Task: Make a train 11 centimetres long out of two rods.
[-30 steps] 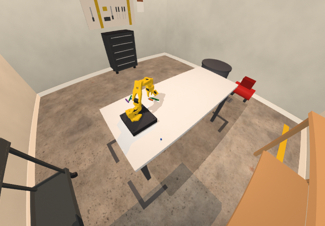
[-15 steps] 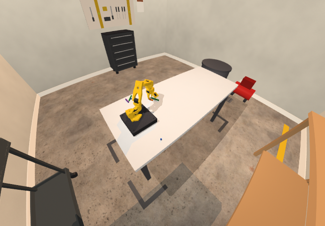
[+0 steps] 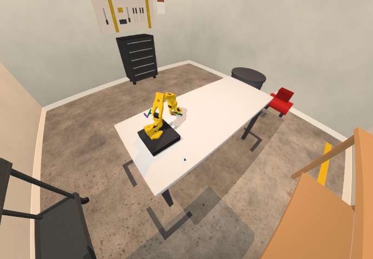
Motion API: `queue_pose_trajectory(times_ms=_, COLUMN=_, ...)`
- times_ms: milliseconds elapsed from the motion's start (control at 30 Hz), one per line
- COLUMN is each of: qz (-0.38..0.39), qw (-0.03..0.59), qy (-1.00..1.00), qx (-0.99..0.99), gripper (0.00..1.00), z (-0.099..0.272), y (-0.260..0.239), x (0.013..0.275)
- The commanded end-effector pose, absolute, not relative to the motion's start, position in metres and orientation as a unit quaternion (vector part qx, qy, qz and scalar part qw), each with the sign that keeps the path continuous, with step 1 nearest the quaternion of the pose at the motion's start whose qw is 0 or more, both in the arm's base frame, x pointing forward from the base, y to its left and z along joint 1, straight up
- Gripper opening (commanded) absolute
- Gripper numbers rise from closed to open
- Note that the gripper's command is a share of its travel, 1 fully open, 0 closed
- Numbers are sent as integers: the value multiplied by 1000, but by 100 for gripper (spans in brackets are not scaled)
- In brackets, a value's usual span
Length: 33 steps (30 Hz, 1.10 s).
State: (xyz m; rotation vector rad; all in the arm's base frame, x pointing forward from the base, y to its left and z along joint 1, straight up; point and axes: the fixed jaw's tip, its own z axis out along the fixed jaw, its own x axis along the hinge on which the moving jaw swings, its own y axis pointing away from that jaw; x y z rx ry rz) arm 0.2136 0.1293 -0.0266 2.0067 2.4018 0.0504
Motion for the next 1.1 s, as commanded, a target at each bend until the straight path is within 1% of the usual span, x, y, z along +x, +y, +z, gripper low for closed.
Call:
queue_pose_trajectory(times_ms=0, qz=-2, qw=-1, qy=772, qx=636, gripper=19, z=-36, y=127, x=207)
queue_pose_trajectory(times_ms=67, qz=-2, qw=-1, qy=772, qx=636, gripper=19, z=-36, y=127, x=207)
queue_pose_trajectory(times_ms=100, qz=-23, qw=-8, qy=771, qx=636, gripper=19, z=-43, y=122, x=199)
queue_pose_trajectory(times_ms=733, qz=-23, qw=-8, qy=771, qx=636, gripper=19, z=-43, y=122, x=199)
queue_pose_trajectory(times_ms=1067, qz=-23, qw=-8, qy=771, qx=636, gripper=17, z=-43, y=122, x=199)
